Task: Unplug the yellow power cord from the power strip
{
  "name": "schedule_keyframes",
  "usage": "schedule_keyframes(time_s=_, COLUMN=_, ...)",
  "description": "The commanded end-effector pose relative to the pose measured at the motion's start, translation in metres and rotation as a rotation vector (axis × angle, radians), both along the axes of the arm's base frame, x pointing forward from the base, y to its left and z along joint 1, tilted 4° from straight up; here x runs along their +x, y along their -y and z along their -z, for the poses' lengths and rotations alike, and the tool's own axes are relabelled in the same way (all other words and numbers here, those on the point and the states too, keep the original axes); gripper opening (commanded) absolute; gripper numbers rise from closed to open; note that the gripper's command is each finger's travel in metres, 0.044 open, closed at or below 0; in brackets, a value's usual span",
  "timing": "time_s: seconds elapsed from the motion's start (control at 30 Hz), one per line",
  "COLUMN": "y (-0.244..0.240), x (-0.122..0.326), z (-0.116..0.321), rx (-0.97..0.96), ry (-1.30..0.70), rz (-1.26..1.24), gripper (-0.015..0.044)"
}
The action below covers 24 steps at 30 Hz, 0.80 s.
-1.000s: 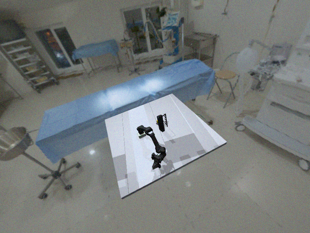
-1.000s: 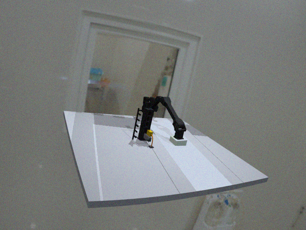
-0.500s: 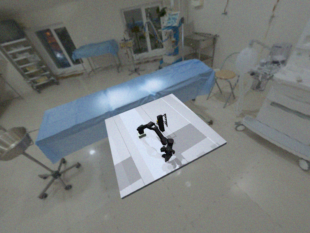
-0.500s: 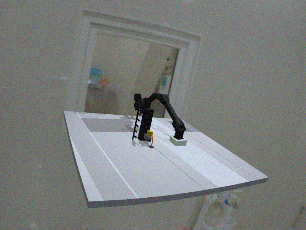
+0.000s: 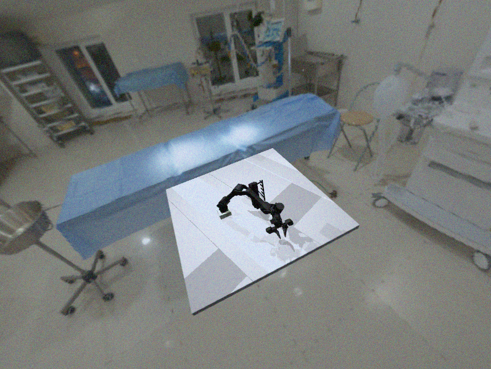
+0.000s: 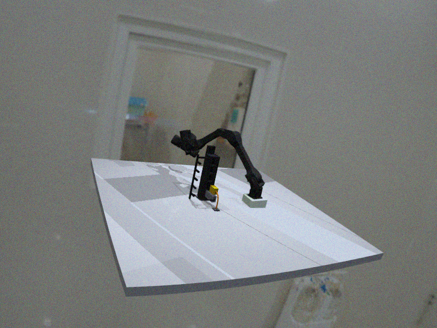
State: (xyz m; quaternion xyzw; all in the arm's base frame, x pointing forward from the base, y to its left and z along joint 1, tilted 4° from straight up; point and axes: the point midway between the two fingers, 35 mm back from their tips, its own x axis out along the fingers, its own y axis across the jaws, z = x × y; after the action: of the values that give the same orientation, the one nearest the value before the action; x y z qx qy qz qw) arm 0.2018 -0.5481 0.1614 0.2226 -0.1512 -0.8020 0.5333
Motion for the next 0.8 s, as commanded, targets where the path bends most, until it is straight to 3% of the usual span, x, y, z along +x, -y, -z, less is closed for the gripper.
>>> schedule_keyframes(time_s=0.0, y=-0.019, x=0.036, z=0.001, rx=0.082, ry=-0.116, rz=-0.134, gripper=0.016)
schedule_keyframes(time_s=0.4, y=-0.104, x=0.138, z=-0.008, rx=0.25, ry=-0.511, rz=-0.585, gripper=0.016)
schedule_keyframes(time_s=0.77, y=-0.203, x=0.21, z=-0.022, rx=0.254, ry=-0.763, rz=-0.973, gripper=0.016)
